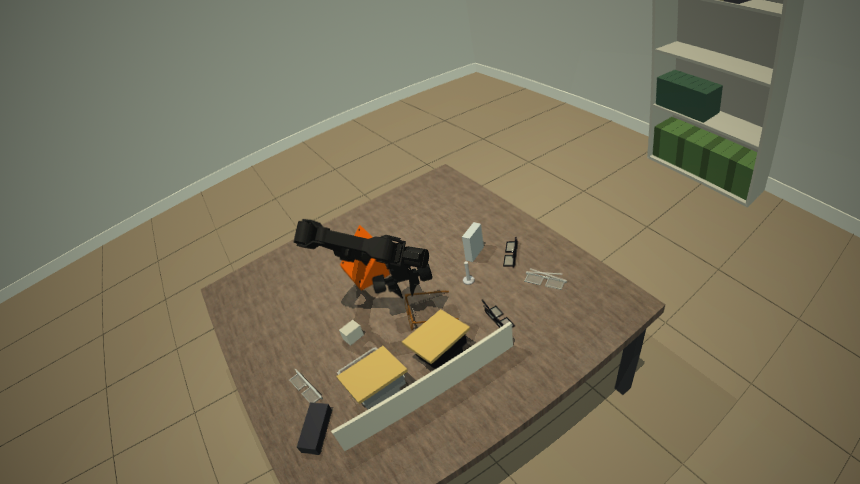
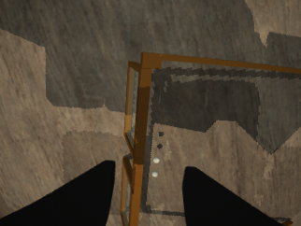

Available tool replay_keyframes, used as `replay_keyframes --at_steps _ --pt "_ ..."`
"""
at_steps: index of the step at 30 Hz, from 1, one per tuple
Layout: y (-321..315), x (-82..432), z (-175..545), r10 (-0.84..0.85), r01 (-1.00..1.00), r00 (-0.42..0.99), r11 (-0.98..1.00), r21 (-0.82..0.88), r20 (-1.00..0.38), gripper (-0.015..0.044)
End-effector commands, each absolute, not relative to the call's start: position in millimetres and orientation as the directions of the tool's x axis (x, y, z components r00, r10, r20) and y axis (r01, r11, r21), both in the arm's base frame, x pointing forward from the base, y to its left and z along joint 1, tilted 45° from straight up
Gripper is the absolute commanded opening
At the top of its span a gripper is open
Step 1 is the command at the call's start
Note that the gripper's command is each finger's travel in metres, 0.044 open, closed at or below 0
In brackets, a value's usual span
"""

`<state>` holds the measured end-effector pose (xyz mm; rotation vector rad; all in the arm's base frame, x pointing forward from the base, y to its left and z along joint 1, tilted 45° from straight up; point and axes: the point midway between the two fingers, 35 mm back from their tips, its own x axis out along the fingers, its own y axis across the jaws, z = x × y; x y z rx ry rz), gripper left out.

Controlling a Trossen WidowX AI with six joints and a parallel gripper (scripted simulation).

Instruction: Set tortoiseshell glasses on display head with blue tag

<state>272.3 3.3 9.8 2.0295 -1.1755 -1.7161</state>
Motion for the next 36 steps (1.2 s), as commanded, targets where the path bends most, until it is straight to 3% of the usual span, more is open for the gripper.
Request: replay_keyframes --at_steps 1,36 --pt "-3.7 269.6 2.3 -0.7 -0.41 -0.021 -0.645 0.645 -0.714 0.014" --pt "-35.6 267.5 -29.1 -0.703 -0.411 -0.021 -0.643 0.647 -0.711 0.014"
